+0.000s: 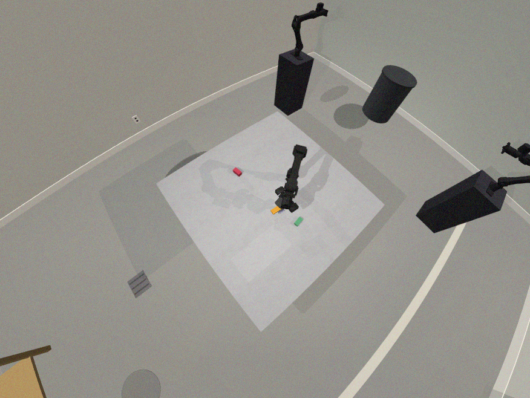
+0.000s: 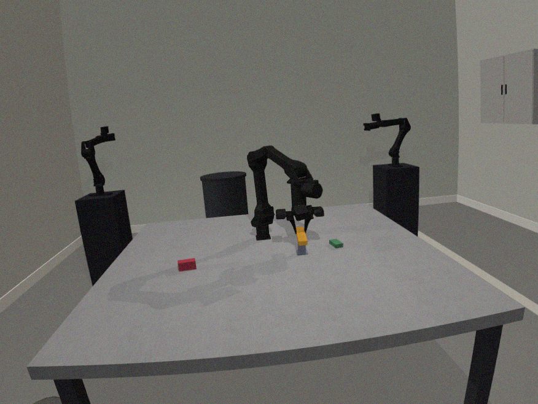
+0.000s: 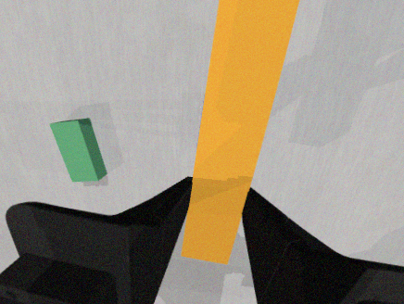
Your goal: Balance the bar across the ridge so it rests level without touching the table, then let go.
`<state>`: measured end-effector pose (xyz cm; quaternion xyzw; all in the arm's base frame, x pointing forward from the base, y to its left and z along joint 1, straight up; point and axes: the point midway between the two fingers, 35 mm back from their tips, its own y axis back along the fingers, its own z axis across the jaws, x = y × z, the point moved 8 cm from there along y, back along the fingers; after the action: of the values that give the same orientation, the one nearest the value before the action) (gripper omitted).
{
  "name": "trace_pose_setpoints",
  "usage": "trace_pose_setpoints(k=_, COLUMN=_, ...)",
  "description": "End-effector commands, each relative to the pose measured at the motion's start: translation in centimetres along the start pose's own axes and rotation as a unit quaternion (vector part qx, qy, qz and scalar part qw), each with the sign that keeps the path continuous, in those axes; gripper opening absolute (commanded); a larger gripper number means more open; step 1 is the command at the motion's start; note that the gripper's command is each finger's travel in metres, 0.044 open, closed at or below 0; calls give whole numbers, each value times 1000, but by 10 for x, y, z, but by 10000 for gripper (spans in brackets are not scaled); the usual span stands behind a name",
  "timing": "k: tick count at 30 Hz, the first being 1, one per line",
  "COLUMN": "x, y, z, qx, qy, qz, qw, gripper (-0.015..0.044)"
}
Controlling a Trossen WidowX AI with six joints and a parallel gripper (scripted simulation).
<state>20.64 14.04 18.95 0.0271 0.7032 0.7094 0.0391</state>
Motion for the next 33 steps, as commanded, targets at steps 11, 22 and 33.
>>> trace_pose_setpoints(k=11, x=0, y=-1, z=0, qx=-2, qy=-1, qz=0, qw=1000, gripper=0)
trace_pose_setpoints(k=22, x=0, y=-2, z=0, qx=-2, qy=-1, qz=0, qw=1000, gripper=0)
trace_pose_setpoints(k=33, x=0, y=-3, z=0, qx=-2, qy=-1, qz=0, qw=1000, gripper=0)
